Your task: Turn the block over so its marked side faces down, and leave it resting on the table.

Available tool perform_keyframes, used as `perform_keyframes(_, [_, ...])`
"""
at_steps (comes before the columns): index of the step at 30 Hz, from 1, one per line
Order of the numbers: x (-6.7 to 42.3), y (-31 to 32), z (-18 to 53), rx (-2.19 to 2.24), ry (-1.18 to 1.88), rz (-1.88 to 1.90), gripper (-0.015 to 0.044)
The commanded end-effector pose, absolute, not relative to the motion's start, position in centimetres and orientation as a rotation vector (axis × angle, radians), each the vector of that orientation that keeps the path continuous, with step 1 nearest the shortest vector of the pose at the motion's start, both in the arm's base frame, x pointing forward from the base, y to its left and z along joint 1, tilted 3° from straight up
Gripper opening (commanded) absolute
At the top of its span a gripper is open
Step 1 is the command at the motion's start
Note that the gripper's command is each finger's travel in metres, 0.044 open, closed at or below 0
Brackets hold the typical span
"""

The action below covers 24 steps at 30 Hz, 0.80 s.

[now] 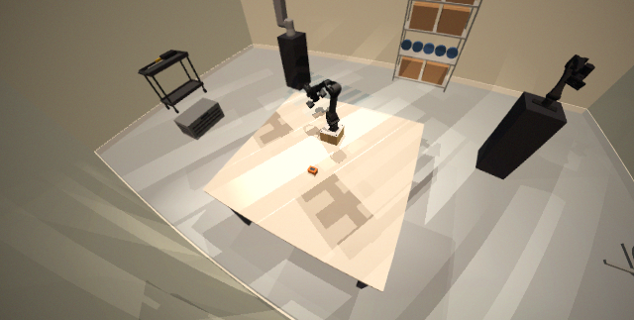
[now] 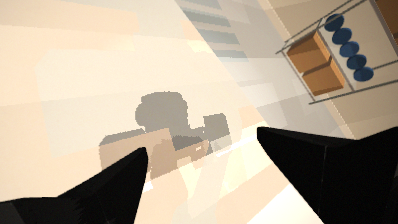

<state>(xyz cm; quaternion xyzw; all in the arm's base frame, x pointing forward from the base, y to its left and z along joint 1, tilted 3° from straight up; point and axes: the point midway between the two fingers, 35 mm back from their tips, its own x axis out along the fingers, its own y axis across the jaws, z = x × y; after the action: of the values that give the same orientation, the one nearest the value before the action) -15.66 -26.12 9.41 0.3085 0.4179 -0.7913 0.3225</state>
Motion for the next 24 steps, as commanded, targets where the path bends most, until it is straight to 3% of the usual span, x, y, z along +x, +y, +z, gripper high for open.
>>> perform_keyframes(1, [-15.4,-26.3,9.4,0.806,1.099,-2.067,0.0426])
perform_keyframes(13, [3.2,-32.0,7.7,0.546,1.247,-1.424,0.0440])
perform_keyframes(24, [20.9,-26.5,6.5,0.271,1.359,-0.868,0.0440])
